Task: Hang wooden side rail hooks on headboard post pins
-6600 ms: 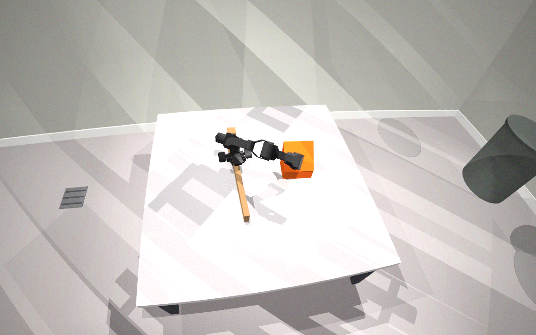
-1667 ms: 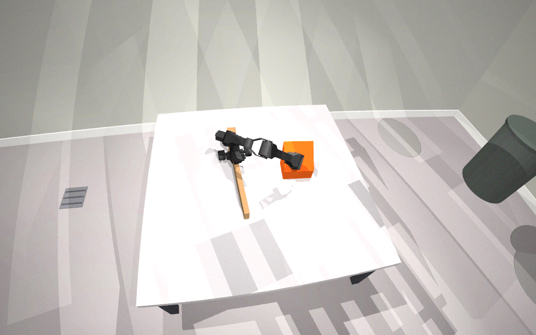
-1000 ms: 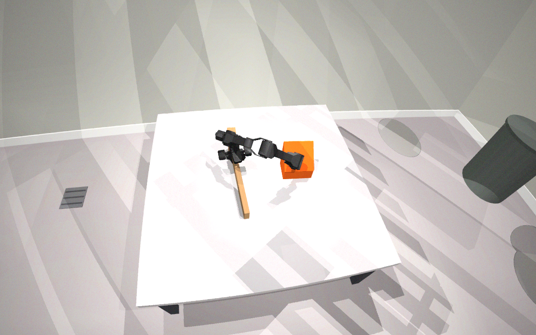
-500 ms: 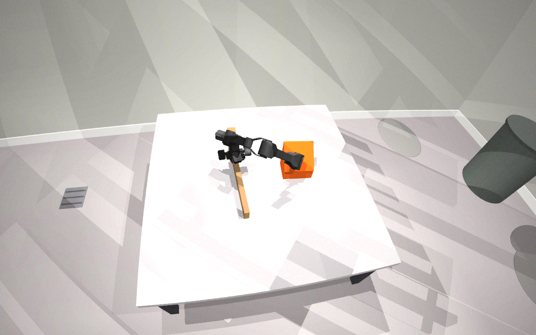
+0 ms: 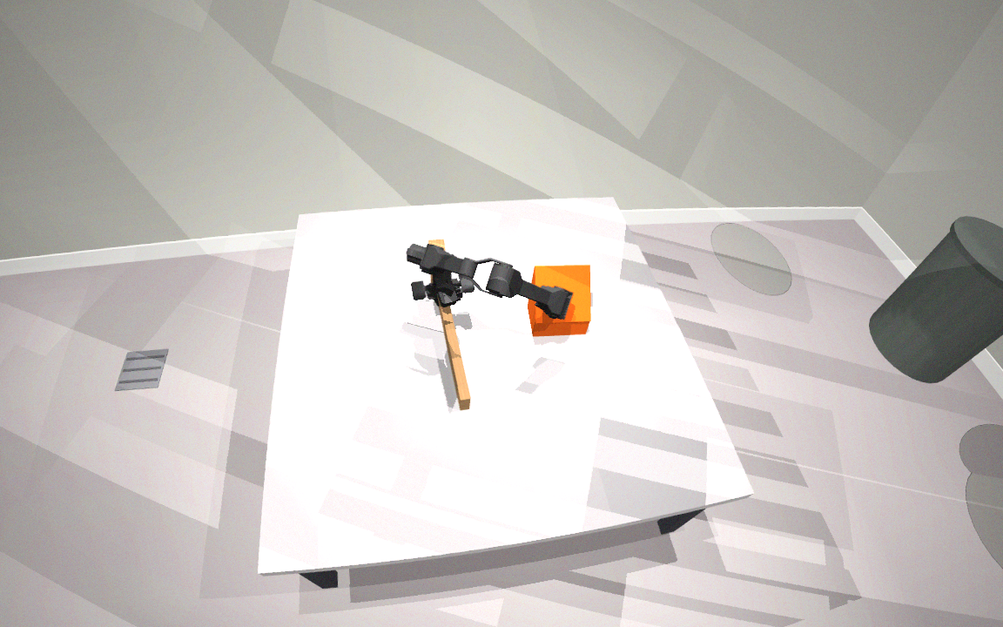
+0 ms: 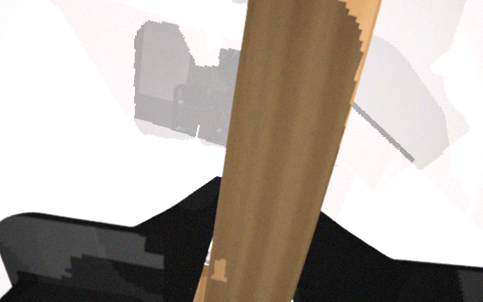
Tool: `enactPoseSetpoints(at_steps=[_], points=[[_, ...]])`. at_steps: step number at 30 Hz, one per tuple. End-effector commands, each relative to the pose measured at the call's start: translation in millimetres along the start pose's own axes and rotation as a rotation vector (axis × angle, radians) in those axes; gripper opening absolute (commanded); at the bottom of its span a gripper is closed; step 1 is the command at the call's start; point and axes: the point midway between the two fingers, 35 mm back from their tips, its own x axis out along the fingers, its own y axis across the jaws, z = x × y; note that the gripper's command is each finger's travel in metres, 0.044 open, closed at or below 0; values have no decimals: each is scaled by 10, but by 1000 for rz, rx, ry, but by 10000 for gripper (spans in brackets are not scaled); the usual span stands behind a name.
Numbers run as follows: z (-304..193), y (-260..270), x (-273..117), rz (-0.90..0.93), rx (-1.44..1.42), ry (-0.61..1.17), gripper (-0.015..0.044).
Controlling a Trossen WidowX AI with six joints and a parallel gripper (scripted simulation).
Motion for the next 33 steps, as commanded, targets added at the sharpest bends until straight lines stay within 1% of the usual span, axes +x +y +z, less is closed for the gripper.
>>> enactPoseSetpoints(at_steps=[1,33], points=[[-60,16,-42,-8,1,11,0],[-88,-3,-55,-8,1,11,0]])
